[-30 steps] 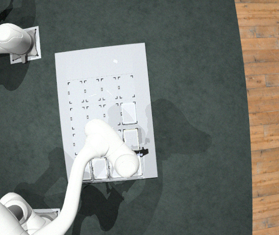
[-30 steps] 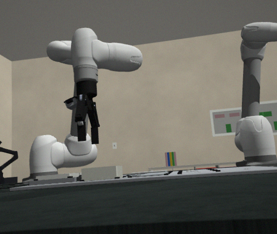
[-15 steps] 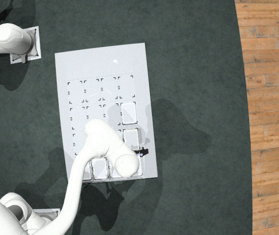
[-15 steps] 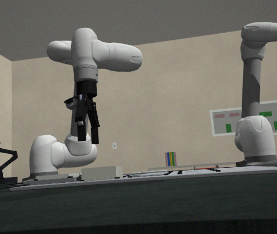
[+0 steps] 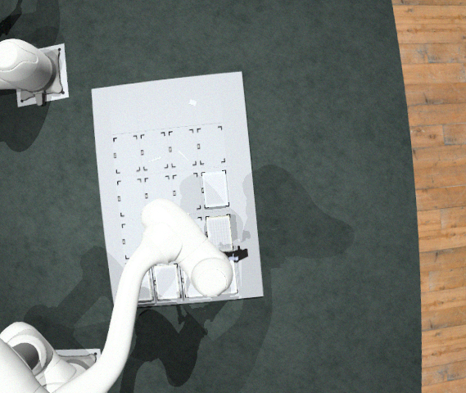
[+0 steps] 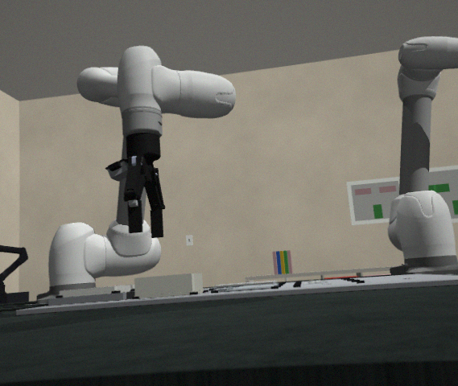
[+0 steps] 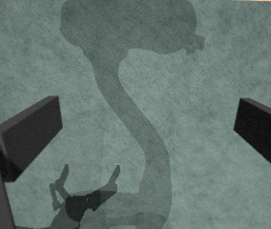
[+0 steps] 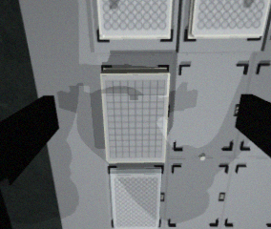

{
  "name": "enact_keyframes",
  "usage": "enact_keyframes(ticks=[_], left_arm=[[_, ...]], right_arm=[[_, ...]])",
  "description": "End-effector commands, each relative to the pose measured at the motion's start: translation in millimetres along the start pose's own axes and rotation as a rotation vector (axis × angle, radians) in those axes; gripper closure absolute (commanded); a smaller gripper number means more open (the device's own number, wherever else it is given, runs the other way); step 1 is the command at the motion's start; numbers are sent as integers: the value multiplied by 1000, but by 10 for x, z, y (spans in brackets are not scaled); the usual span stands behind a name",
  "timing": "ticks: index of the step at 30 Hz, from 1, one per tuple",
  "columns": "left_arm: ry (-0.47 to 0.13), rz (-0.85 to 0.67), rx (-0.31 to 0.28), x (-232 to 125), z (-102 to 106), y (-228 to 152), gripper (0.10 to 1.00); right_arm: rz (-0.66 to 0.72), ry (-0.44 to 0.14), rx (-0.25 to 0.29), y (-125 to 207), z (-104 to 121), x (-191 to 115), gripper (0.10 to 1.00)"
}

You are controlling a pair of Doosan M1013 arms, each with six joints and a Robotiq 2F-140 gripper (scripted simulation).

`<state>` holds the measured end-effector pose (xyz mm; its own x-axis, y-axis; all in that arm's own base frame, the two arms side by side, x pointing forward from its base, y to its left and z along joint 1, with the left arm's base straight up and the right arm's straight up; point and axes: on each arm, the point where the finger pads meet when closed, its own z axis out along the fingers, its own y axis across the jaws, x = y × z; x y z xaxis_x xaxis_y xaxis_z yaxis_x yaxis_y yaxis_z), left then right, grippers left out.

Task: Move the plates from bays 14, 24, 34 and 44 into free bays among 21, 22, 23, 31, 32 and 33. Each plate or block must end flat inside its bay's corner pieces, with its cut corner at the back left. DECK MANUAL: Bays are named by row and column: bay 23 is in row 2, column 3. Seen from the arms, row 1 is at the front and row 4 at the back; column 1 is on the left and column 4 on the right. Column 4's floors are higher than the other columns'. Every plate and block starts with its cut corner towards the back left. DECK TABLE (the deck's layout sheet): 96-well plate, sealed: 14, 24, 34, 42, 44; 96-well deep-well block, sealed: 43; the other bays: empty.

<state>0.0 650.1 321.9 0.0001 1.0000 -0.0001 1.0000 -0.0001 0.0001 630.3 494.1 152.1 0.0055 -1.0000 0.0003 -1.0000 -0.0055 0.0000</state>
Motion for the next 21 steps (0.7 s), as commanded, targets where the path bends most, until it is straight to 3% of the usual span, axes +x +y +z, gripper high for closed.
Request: enact_keyframes(ticks=[1, 21], left_arm=[[2, 0, 0, 2, -10, -1, 98], [2, 0, 0, 2, -10, -1, 98]], right_arm=[[0, -1, 1, -2, -11, -81, 98], [0, -2, 1, -1, -12, -801, 98]])
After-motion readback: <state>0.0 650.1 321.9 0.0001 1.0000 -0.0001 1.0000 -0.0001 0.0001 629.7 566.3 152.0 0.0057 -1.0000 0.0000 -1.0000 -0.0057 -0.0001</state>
